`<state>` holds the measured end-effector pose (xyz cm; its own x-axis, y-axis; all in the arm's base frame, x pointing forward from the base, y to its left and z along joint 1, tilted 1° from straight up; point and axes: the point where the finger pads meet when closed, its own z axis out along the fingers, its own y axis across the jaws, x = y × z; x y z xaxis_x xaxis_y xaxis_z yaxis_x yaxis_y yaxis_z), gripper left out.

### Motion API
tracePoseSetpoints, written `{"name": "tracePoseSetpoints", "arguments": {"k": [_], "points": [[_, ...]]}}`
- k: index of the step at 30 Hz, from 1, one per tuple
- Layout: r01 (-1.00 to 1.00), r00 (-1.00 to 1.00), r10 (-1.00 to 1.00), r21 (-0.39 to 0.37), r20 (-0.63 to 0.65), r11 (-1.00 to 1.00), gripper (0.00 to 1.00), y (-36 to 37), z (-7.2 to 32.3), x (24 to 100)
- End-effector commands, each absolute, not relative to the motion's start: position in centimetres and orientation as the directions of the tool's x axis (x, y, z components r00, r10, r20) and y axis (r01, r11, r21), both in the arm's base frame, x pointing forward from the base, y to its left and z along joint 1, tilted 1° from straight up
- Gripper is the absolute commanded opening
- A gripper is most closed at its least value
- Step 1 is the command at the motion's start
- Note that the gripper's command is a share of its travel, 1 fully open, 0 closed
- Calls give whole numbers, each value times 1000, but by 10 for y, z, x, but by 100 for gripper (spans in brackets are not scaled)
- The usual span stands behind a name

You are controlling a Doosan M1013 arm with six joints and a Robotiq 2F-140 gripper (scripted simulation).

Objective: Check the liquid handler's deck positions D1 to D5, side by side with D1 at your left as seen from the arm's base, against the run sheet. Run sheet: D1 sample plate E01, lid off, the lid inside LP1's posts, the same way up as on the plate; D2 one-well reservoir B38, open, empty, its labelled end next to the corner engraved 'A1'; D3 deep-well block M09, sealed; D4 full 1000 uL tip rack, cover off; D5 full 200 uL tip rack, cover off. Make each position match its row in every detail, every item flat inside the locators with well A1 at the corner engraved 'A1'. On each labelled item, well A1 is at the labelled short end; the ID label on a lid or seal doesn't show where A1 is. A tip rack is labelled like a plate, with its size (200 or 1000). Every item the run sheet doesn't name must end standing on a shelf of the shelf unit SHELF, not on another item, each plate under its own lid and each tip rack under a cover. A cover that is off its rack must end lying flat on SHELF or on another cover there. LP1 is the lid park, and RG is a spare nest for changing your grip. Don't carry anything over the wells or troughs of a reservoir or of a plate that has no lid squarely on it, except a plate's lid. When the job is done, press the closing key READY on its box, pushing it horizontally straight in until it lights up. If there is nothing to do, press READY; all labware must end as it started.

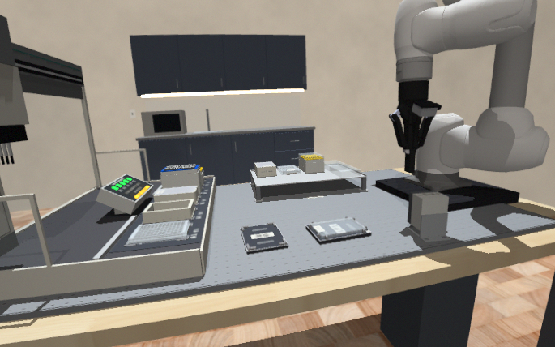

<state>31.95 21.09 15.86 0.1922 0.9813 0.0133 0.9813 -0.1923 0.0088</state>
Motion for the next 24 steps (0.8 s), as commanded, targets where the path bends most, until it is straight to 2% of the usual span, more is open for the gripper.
{"name": "tracePoseSetpoints", "arguments": {"k": [1, 24], "points": [[981, 193, 981, 12, 8, -193, 10, 210, 151, 320], [981, 193, 981, 11, 8, -193, 10, 210, 116, 320]]}}
